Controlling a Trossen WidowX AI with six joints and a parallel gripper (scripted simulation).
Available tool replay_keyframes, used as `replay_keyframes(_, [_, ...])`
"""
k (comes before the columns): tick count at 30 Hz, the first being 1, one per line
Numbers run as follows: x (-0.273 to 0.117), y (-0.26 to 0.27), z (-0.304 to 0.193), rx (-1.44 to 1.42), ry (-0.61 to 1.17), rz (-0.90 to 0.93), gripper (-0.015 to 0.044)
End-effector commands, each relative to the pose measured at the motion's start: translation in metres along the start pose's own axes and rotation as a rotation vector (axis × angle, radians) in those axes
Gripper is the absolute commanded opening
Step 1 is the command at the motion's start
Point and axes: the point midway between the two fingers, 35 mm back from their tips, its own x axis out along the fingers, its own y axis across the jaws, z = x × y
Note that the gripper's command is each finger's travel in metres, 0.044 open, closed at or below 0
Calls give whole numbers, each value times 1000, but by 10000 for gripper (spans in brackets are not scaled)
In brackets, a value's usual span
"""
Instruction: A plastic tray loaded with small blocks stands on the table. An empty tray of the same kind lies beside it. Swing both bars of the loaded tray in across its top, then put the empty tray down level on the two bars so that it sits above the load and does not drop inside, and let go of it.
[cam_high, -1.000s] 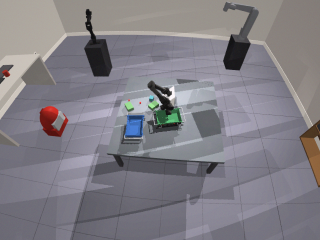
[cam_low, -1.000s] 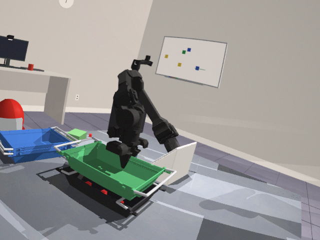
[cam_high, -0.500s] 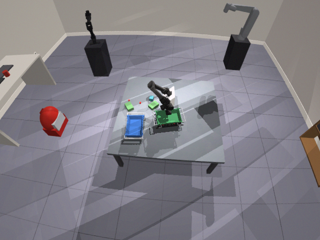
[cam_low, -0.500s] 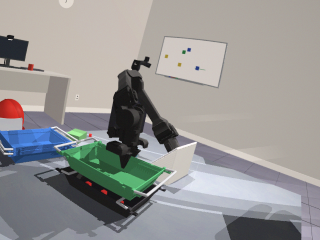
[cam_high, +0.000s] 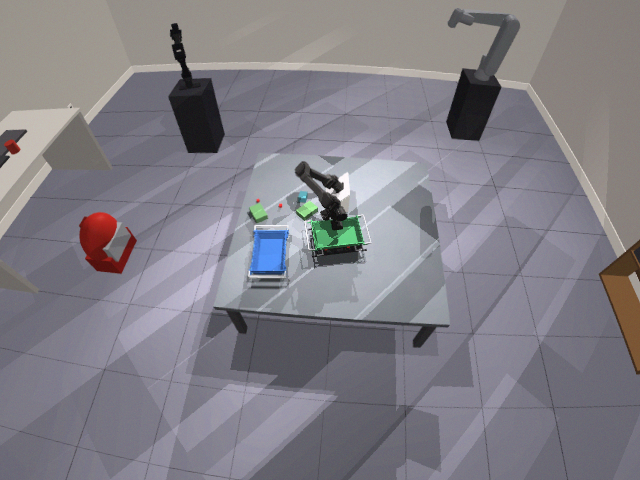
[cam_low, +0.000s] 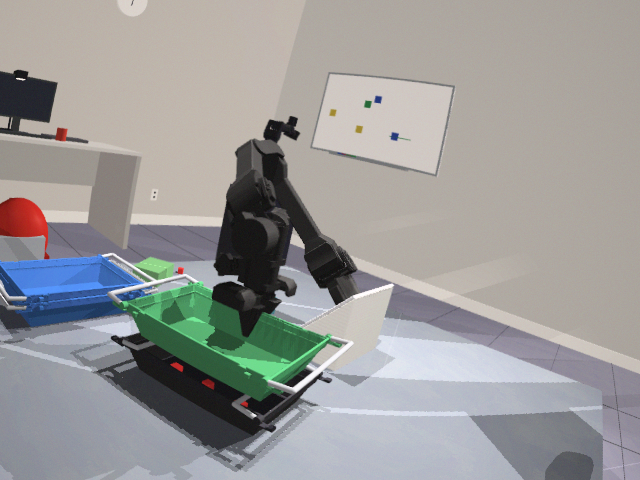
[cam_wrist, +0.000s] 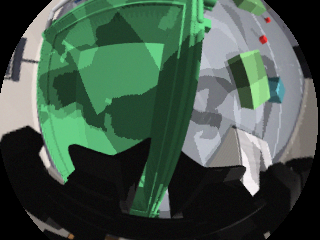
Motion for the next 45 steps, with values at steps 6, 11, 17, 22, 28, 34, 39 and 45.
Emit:
replay_keyframes(6, [5,-5,2,-3,-1,-23,0])
replay_keyframes(11, [5,-5,2,-3,-1,-23,15])
replay_keyframes(17, [5,-5,2,-3,-1,-23,103])
replay_keyframes(22, [5,-5,2,-3,-1,-23,176])
replay_keyframes(28, [5,-5,2,-3,-1,-23,264])
replay_keyframes(34, [5,-5,2,-3,-1,-23,352])
replay_keyframes(39, [5,-5,2,-3,-1,-23,425])
replay_keyframes(45, [4,-4,2,-2,-2,-21,440])
